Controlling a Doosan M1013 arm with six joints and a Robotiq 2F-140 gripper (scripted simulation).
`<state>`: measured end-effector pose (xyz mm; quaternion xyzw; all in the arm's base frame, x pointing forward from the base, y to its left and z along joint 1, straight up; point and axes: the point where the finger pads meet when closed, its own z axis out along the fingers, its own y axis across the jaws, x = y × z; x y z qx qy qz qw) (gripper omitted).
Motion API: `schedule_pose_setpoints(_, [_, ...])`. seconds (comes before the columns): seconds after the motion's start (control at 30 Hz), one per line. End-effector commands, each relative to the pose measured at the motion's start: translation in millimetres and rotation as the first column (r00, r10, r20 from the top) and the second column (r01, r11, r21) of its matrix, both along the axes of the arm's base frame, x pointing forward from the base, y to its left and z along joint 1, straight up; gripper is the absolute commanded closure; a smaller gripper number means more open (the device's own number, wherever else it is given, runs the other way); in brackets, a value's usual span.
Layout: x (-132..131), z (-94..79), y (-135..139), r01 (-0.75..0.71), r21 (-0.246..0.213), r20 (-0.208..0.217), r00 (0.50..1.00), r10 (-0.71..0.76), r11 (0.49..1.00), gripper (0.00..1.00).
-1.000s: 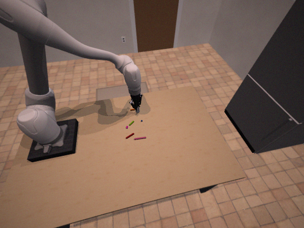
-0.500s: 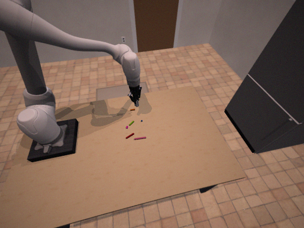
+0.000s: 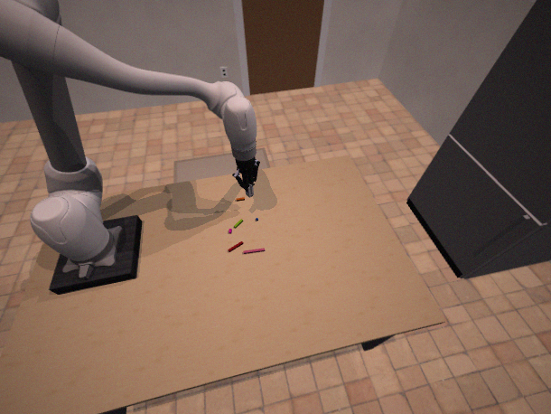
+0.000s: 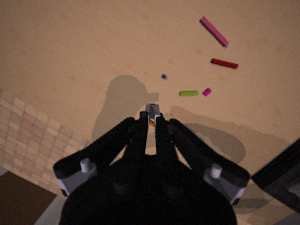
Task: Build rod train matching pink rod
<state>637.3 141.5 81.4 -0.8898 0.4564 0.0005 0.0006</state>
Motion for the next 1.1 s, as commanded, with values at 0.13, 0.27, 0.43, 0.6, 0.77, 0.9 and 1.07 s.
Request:
schedule_pose_setpoints(0.13, [17.5, 0.4, -78.3, 0.346, -0.001, 0.0, 0.938, -0.346, 0.938, 0.97])
schedule_pose_setpoints(0.27, [19.7, 0.4, -94.5, 0.412, -0.001, 0.0, 0.911, -0.412, 0.911, 0.97])
schedule_pose_setpoints(0.43, [19.9, 0.4, -95.4, 0.415, -0.001, 0.0, 0.91, -0.415, 0.91, 0.97])
schedule_pose_setpoints(0.6, [19.9, 0.4, -95.4, 0.415, -0.001, 0.0, 0.91, -0.415, 0.91, 0.97])
schedule_pose_setpoints(0.77, [19.9, -1.6, -95.4, 0.415, -0.001, 0.0, 0.91, -0.415, 0.91, 0.97])
schedule_pose_setpoints(0.9, [19.9, -4.7, -95.4, 0.416, -0.001, 0.0, 0.91, -0.416, 0.91, 0.97])
schedule_pose_setpoints(1.07, [20.3, -19.5, -95.2, 0.416, -0.001, 0.0, 0.91, -0.416, 0.91, 0.97])
